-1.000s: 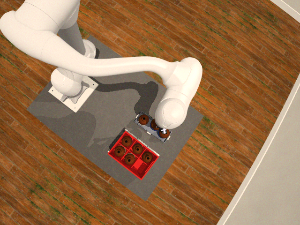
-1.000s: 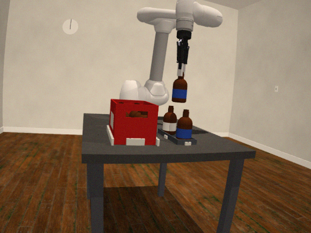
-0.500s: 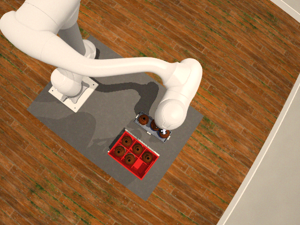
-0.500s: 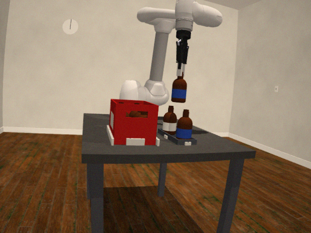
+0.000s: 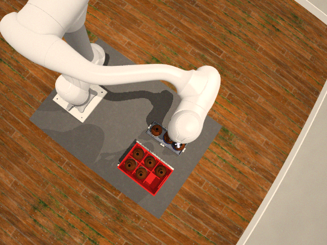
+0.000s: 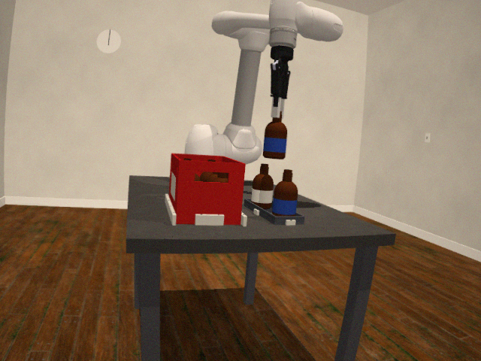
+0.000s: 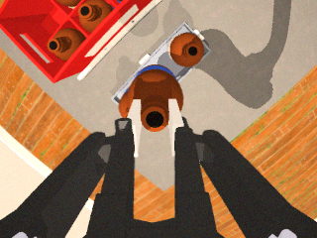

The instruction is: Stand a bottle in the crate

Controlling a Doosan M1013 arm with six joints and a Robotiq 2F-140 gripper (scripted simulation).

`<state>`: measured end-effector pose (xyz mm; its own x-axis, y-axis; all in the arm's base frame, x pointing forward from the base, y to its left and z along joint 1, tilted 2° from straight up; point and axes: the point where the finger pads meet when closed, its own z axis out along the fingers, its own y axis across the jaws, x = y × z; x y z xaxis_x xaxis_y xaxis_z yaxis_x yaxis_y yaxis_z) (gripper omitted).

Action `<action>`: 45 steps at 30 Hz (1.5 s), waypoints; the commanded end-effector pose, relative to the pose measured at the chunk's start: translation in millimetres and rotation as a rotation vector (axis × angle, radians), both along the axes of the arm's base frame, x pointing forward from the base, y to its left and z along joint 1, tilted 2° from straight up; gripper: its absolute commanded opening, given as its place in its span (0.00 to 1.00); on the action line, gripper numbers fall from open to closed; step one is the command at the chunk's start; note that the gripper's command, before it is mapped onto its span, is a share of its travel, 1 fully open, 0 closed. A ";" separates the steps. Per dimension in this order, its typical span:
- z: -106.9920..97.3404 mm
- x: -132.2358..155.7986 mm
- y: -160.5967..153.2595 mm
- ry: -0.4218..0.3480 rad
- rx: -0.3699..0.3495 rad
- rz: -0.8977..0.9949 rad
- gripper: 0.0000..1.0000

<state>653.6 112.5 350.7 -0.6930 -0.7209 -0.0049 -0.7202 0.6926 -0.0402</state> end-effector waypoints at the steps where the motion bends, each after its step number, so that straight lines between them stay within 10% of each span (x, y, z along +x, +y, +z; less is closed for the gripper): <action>1: 0.2 0.5 -2.0 0.000 0.000 0.000 0.00; 45: 2.0 15.9 -54.8 0.000 0.000 0.000 0.00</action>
